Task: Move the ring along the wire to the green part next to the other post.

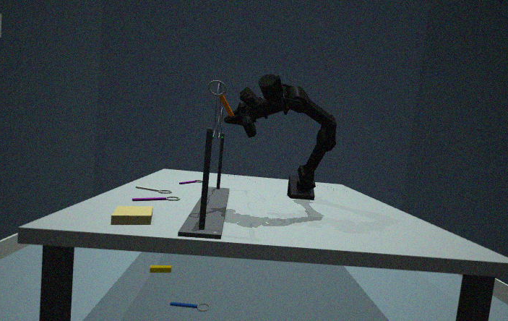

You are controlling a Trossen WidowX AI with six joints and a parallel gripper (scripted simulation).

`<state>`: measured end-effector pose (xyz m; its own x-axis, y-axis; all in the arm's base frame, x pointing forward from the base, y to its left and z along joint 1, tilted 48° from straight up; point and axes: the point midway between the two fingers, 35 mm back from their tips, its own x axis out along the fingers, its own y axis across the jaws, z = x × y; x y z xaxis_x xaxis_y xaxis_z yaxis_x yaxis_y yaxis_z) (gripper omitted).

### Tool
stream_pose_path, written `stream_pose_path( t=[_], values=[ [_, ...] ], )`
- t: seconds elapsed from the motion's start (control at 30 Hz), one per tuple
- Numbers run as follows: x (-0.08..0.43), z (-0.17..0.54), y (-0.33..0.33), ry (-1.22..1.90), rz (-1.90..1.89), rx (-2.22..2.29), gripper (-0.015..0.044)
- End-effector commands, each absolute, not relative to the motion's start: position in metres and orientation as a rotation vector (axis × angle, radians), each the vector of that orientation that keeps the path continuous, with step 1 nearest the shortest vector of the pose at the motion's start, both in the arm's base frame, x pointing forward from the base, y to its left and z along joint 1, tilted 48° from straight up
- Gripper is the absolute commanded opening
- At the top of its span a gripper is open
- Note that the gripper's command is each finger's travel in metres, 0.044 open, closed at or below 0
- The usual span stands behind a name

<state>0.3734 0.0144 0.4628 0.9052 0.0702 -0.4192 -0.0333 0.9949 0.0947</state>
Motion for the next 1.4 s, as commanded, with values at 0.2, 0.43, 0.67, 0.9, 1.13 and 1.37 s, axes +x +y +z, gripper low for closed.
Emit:
stream_pose_path(
  t=[0.2,0.43,0.67,0.9,1.13,1.37],
  values=[
    [0.372,0.466,0.017,0.413,0.082,0.218,-0.0150],
    [0.372,0.466,0.021,0.403,0.104,0.307,-0.0150],
    [0.372,0.467,0.024,0.391,0.124,0.396,-0.0150],
    [0.373,0.468,0.027,0.379,0.144,0.484,-0.0150],
    [0.373,0.470,0.030,0.366,0.164,0.573,-0.0150],
    [0.373,0.471,0.033,0.353,0.182,0.661,-0.0150]
  ],
)
